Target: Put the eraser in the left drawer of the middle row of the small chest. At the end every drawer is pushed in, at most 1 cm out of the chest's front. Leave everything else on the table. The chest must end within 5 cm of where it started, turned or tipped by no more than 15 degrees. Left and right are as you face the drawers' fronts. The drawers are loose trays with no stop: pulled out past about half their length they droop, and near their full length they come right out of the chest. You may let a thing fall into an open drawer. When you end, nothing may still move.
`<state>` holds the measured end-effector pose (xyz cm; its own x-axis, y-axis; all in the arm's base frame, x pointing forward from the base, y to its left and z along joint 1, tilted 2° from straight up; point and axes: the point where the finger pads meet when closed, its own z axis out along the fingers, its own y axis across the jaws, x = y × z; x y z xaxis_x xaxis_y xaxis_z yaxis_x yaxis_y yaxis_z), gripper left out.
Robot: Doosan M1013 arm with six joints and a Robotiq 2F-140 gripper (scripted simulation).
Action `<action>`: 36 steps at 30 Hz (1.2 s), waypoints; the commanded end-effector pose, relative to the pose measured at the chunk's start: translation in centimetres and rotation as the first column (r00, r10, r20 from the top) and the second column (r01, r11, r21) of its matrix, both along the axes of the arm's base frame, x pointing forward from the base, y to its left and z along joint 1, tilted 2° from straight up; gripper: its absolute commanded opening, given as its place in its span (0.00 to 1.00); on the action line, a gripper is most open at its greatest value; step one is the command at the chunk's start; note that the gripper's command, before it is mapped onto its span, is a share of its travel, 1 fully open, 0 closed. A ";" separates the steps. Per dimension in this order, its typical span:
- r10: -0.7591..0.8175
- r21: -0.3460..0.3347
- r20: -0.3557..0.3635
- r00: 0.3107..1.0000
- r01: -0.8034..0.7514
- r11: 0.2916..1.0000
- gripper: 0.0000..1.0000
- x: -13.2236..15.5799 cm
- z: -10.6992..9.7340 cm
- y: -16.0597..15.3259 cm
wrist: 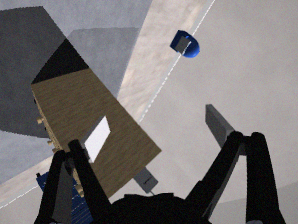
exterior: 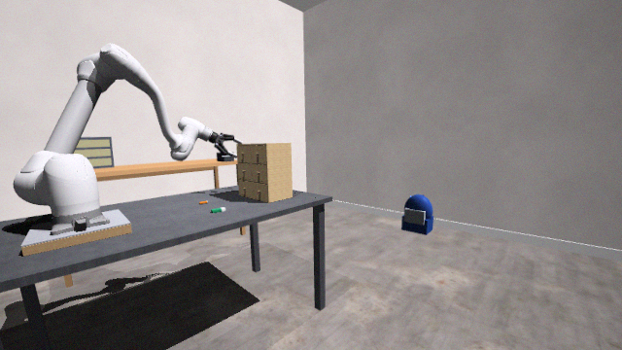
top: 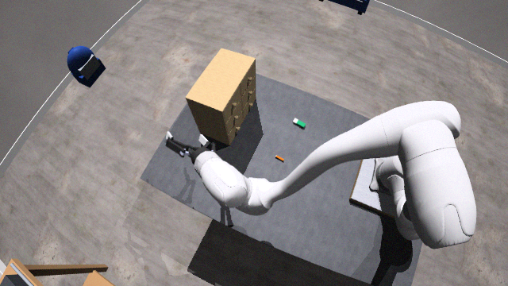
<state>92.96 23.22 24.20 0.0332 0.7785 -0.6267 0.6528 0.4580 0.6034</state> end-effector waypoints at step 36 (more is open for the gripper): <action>-0.160 0.182 0.029 0.987 0.153 0.971 1.00 -4.0 5.0 0.4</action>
